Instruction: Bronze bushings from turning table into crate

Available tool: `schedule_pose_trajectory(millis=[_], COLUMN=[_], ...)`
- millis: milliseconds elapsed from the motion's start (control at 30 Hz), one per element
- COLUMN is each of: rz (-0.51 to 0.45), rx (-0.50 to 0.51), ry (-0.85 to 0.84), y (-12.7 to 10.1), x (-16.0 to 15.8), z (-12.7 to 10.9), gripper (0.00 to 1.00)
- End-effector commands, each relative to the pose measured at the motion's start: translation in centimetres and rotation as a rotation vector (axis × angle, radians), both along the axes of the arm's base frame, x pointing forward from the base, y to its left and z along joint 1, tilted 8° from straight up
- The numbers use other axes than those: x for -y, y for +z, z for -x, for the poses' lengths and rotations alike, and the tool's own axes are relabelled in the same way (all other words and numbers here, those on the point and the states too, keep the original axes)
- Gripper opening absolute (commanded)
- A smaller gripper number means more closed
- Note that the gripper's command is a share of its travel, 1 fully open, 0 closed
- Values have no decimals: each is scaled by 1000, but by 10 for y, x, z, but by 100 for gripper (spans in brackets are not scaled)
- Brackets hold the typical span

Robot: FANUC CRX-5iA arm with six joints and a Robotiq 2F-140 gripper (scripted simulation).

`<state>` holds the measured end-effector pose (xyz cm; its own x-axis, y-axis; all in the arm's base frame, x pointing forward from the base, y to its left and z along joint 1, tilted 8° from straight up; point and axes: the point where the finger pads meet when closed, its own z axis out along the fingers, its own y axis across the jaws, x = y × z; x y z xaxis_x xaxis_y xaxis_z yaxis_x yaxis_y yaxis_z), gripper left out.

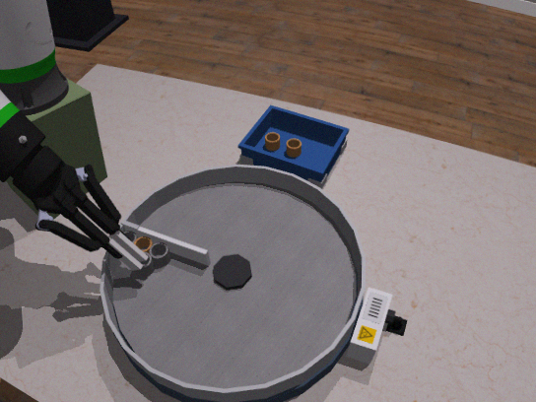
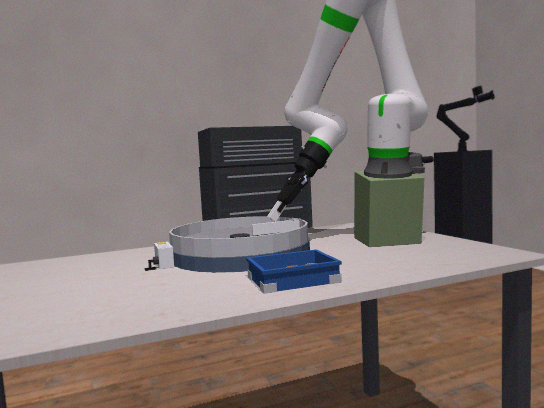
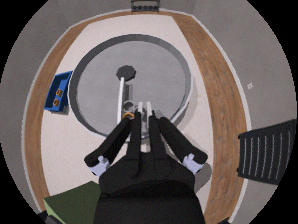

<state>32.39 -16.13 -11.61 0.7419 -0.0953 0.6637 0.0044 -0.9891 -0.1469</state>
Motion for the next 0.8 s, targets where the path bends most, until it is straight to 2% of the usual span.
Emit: schedule_pose_trajectory(millis=[0, 767], rz=[0, 0], rx=[0, 0], ry=[0, 0], y=[0, -11], x=[0, -1], z=[0, 0], gripper=[6, 6])
